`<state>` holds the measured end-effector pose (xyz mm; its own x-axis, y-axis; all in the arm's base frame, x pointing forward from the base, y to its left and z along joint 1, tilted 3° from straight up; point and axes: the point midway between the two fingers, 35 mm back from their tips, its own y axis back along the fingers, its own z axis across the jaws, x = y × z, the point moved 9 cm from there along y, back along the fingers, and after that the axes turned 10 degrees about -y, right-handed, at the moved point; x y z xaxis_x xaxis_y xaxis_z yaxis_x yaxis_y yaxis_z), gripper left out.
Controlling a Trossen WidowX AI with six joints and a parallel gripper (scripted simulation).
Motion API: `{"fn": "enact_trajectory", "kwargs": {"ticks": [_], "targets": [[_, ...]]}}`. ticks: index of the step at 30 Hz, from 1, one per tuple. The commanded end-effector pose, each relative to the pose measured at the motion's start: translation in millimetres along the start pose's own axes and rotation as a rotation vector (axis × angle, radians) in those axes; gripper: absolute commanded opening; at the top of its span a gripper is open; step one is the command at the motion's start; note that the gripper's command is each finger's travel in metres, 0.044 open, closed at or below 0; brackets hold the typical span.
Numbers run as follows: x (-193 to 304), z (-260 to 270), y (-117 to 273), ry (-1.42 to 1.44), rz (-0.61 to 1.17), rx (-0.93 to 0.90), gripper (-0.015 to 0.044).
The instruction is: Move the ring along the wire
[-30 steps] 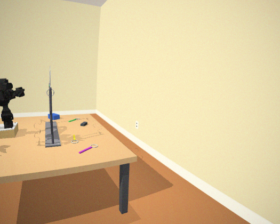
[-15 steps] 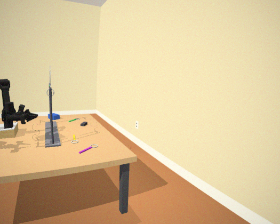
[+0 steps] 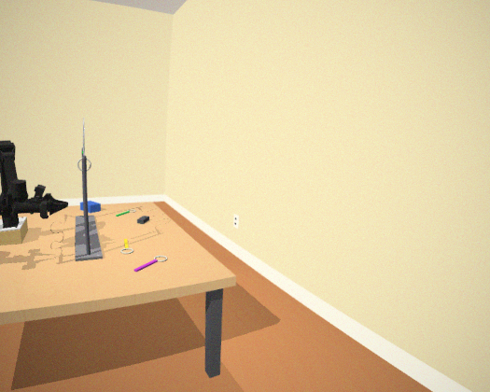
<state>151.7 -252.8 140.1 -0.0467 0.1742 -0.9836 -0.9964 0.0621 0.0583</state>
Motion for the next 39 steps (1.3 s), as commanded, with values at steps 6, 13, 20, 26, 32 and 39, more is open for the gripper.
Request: {"fn": "enact_trajectory", "kwargs": {"ticks": [6,13,20,26,32,39], "targets": [[-35.0,8.7,-30.1,0.014,-0.013,-0.006,0.0160],[-35.4,8.3,-33.8,0.014,-0.013,-0.006,0.0160],[-36.2,7.4,-44.2,0.014,-0.013,-0.007,0.0160],[-36.8,6.9,-53.4,0.014,-0.014,-0.007,0.0160],[-37.2,6.7,-62.7,0.014,-0.014,-0.007,0.0160],[-37.6,6.9,-73.7,0.014,-0.016,-0.007,0.0160]]}}
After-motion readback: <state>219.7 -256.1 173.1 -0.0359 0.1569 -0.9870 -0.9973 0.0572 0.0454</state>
